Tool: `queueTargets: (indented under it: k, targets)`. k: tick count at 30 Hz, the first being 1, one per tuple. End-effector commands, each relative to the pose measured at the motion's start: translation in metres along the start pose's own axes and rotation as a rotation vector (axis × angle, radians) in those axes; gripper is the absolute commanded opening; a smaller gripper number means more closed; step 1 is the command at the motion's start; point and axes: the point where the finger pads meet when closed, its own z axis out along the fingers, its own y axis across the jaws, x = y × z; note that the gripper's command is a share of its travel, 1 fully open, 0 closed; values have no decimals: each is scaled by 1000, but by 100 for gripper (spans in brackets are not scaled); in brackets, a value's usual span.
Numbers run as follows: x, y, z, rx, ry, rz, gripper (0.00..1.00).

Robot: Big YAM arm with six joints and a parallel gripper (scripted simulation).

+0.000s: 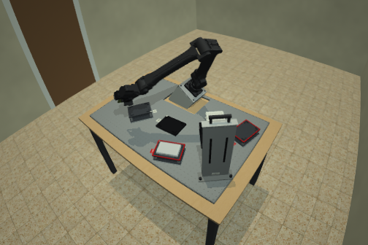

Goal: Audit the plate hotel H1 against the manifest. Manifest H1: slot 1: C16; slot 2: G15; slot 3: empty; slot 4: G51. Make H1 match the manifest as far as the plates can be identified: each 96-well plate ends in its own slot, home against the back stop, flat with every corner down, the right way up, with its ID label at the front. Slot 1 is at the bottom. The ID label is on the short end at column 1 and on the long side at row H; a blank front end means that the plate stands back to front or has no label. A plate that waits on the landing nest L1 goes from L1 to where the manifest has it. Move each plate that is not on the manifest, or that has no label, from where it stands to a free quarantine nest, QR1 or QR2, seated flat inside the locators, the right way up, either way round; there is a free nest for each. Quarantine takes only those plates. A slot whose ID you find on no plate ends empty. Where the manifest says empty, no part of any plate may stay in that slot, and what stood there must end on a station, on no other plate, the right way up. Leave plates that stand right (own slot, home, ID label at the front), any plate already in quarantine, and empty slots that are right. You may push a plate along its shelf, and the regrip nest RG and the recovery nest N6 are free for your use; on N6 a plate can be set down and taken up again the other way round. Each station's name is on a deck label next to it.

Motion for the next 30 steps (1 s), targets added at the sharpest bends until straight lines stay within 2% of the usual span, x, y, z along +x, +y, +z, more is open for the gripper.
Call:
queueTargets:
  k: [1, 2, 3, 5, 7, 9, 11, 12, 15, 18, 22, 23, 24, 25, 26, 27, 28, 30]
  targets:
    - [-21, -17, -9, -18, 9, -29, 0]
    - [-20, -16, -13, -28, 13, -36, 0]
    - [9, -13, -14, -31, 51, -41, 0]
    - [9, -13, -14, -31, 51, -41, 0]
    - [12, 5, -20, -42, 46, -72, 0]
    - [15, 6, -20, -42, 49, -73, 0]
    - [22, -9, -21, -69, 88, -66, 0]
    - [23, -8, -24, -87, 101, -77, 0]
    - [29, -5, -32, -96, 105, -83, 0]
    - [35, -3, -39, -155, 149, -115, 0]
    - [40, -1, -44, -163, 156, -120, 0]
    - [52, 2, -35, -189, 202, -132, 0]
    - [48, 2, -38, -208, 205, -141, 0]
    - [26, 1, -44, -222, 179, -149, 0]
    - [28, 0, -56, -228, 169, -152, 0]
    - [50, 3, -56, -233, 203, -154, 0]
    - [52, 4, -58, -233, 203, -154, 0]
    - [53, 6, -64, -276, 223, -171, 0]
